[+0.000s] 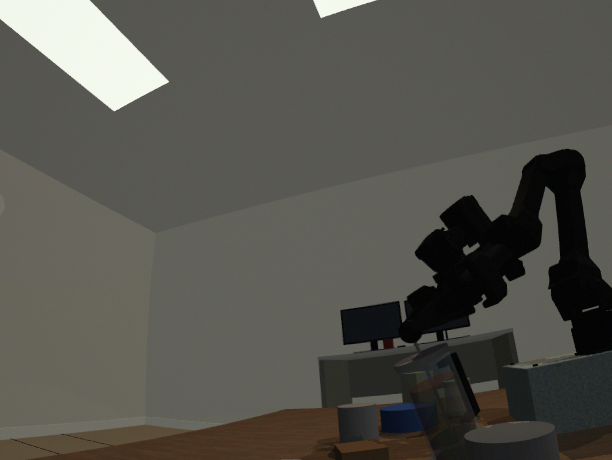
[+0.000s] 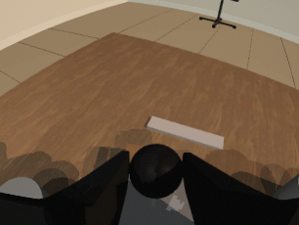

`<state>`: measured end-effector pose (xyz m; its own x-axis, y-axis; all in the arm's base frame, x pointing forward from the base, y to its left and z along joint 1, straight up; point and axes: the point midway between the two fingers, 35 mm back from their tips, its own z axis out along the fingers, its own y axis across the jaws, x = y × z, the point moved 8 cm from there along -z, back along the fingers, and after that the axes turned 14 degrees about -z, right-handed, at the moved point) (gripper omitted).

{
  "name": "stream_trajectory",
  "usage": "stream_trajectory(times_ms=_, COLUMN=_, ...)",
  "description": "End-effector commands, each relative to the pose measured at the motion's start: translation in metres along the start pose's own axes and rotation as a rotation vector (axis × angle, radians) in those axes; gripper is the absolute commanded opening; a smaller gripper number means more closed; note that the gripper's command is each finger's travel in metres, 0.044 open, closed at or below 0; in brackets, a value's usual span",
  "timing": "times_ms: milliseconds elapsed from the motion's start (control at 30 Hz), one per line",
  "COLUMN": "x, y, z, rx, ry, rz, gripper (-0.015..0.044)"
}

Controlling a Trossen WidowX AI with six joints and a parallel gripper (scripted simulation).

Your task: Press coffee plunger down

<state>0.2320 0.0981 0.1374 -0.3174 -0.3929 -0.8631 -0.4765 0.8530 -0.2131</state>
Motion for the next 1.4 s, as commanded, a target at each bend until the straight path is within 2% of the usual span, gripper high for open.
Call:
stream_trajectory(times_ms=0, x=0.0038, y=0.001, z=0.0028, rx=-0.005, ry=0.023, rz=-0.004, gripper=0.012)
stream_trajectory(times_ms=867, x=-0.001, y=-0.0001, z=0.0035, rx=-0.002, ry=0.008, rz=0.0, gripper=0.012)
stream_trajectory(times_ms=1267, x=-0.001, y=-0.0001, z=0.0035, rx=-0.002, ry=0.008, rz=0.0, gripper=0.0435)
stream_trajectory(times_ms=1367, x=-0.001, y=-0.0001, z=0.0035, rx=-0.002, ry=0.008, rz=0.0, gripper=0.044)
